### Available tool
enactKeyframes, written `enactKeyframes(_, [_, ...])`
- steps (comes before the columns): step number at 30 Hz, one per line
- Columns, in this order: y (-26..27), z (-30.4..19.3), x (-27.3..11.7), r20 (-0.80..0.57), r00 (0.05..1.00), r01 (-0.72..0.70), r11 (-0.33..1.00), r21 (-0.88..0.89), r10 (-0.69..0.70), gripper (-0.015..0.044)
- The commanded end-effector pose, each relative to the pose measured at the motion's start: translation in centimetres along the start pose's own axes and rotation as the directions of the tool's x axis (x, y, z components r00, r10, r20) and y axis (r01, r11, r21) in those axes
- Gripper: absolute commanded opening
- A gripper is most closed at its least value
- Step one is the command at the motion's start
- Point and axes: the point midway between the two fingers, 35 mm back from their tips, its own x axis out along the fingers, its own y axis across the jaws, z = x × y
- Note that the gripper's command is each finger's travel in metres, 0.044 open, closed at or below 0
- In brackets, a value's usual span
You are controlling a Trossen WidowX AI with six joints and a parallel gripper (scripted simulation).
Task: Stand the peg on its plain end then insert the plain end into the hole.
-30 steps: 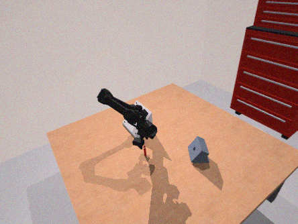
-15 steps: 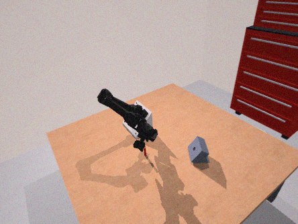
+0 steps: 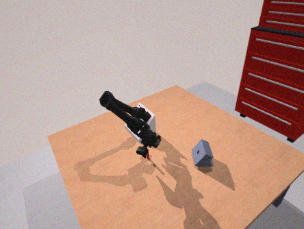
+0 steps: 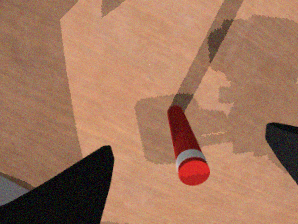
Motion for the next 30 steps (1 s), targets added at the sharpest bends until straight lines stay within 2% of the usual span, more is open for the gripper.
enactKeyframes(1, [0.2,-0.1,0.8,-0.002,1.0,-0.005,1.0,-0.006,0.005,0.044])
enactKeyframes(11, [0.2,-0.3,2.0,-0.004,1.0,-0.002,1.0,-0.007,0.002,0.044])
enactKeyframes(26, [0.0,-0.3,1.6,-0.006,1.0,0.003,1.0,-0.001,-0.003,0.0046])
enactKeyframes(30, [0.0,-0.3,1.6,-0.006,1.0,0.003,1.0,-0.001,-0.003,0.002])
